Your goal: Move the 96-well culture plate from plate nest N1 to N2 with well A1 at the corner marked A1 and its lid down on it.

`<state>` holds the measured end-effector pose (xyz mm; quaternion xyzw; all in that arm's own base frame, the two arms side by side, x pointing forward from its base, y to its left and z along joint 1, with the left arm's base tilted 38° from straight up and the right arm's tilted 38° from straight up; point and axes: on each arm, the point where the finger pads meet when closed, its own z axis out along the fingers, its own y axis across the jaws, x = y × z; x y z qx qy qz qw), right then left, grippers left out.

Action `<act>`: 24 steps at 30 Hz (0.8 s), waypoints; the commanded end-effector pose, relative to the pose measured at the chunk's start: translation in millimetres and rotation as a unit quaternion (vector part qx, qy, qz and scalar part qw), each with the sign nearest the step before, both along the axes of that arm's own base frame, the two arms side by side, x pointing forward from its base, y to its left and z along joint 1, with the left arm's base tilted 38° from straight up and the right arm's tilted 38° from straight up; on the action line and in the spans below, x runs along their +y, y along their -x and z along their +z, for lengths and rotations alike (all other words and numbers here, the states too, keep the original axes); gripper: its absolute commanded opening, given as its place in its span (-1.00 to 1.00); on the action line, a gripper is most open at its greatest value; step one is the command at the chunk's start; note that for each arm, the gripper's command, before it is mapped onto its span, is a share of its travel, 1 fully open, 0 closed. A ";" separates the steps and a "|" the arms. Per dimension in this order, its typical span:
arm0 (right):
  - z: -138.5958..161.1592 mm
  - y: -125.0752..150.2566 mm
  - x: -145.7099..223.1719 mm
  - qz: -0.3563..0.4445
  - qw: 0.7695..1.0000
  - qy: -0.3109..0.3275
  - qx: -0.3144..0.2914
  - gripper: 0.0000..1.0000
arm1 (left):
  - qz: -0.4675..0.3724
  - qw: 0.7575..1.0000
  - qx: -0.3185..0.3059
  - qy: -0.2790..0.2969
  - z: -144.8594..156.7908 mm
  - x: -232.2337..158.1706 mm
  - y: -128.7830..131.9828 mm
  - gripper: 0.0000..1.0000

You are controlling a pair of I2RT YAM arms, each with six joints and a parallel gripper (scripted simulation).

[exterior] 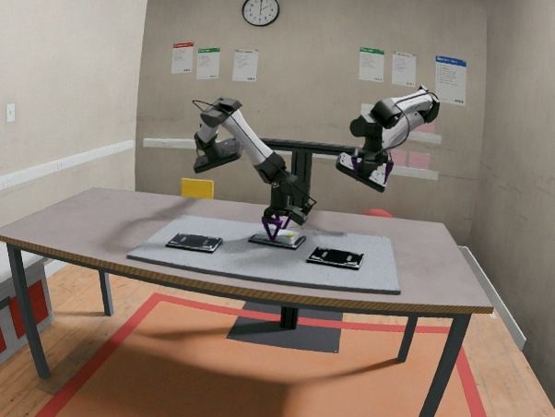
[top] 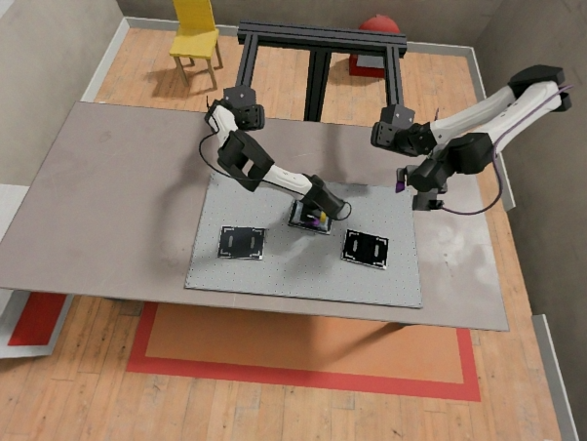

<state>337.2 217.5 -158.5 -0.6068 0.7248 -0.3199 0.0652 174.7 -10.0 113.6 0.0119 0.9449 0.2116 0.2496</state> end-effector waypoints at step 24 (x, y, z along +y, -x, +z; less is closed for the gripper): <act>-7.8 0.5 -3.5 -0.001 1.000 0.006 0.006 1.00 | -0.002 1.000 -0.005 0.007 1.6 -2.4 -1.9 1.00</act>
